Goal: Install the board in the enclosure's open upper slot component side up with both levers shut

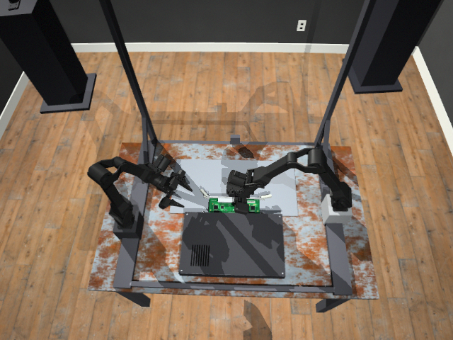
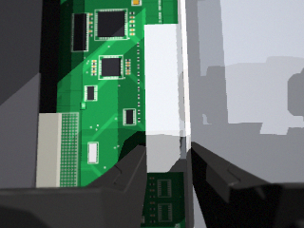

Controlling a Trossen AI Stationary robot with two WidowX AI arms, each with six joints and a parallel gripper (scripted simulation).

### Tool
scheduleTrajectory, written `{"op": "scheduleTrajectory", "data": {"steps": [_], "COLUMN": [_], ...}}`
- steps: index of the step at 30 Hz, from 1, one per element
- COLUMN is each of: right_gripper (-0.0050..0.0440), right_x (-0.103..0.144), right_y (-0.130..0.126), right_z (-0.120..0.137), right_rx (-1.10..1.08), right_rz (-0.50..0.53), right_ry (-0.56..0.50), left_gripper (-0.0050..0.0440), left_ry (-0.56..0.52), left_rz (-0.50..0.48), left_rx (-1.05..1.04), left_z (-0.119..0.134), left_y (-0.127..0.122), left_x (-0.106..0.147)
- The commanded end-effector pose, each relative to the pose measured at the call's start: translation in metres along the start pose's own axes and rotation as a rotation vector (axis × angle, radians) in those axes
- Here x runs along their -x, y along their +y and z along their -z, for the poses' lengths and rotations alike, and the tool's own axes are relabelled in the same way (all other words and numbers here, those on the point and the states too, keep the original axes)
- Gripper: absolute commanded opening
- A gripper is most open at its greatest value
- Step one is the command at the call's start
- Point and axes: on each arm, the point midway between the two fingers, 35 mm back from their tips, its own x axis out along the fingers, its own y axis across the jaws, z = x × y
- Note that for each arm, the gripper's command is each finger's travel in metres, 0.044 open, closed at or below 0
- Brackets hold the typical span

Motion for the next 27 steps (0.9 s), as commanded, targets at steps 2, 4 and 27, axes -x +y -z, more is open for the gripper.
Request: {"op": "scheduleTrajectory", "data": {"steps": [2,4,27], "right_gripper": [0.04,0.04,0.04], "right_x": [0.001,0.001,0.002], "right_y": [0.003,0.003,0.005], "right_z": [-0.003,-0.003,-0.005], "right_rx": [-0.013,-0.014,-0.021], "right_rz": [-0.013,-0.013,-0.016], "right_ry": [-0.008,-0.008,-0.009], "left_gripper": [0.0082,0.0082,0.0082], "left_ry": [-0.048,-0.047,-0.045], "left_rz": [-0.002,-0.002,-0.003], "left_rx": [0.004,0.004,0.006], "left_z": [-0.016,-0.015,-0.012], "left_y": [0.0,0.001,0.001], "left_x": [0.011,0.011,0.01]}}
